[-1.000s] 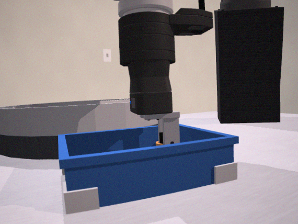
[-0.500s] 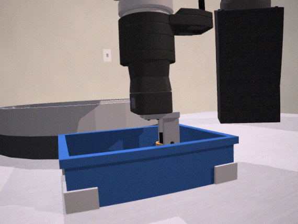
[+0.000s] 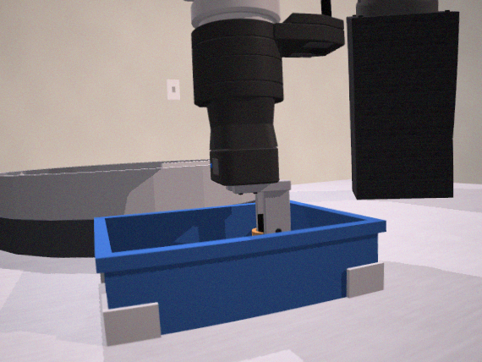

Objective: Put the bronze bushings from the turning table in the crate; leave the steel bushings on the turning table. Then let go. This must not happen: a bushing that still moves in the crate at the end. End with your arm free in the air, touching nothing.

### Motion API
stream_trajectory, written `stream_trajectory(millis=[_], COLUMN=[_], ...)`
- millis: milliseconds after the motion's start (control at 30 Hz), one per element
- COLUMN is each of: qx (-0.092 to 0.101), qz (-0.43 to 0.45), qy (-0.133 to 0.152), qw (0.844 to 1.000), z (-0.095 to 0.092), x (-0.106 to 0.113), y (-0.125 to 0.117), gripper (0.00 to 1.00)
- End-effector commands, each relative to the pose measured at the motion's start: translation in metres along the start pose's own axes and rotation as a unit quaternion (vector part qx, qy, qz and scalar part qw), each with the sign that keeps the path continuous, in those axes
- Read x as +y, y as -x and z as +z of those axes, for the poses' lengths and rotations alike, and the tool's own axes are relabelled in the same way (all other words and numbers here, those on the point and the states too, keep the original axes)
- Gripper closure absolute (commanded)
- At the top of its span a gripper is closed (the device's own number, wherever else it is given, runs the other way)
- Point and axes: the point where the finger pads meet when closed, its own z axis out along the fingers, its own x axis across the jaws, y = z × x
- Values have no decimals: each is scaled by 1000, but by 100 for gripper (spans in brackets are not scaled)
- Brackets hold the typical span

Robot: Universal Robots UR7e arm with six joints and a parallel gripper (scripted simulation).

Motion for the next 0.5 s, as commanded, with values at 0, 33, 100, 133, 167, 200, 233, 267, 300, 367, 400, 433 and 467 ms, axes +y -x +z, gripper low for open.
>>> stream_trajectory(millis=[0,33,100,133,167,200,233,267,300,367,400,433,467], qx=[0,0,0,0,0,0,0,0,0,0,0,0,0], qz=[0,0,0,0,0,0,0,0,0,0,0,0,0], qy=[1,1,1,1,1,1,1,1,1,1,1,1,1], qw=[1000,1000,1000,1000,1000,1000,1000,1000,1000,1000,1000,1000,1000], z=[0,0,0,0,0,0,0,0,0,0,-2,-3,-4], x=[0,0,0,0,0,0,0,0,0,0,0,0,0], y=[0,0,0,0,0,0,0,0,0,0,0,0,0], gripper=[58,58,58,58,58,58,58,58,58,58,58,58,58])
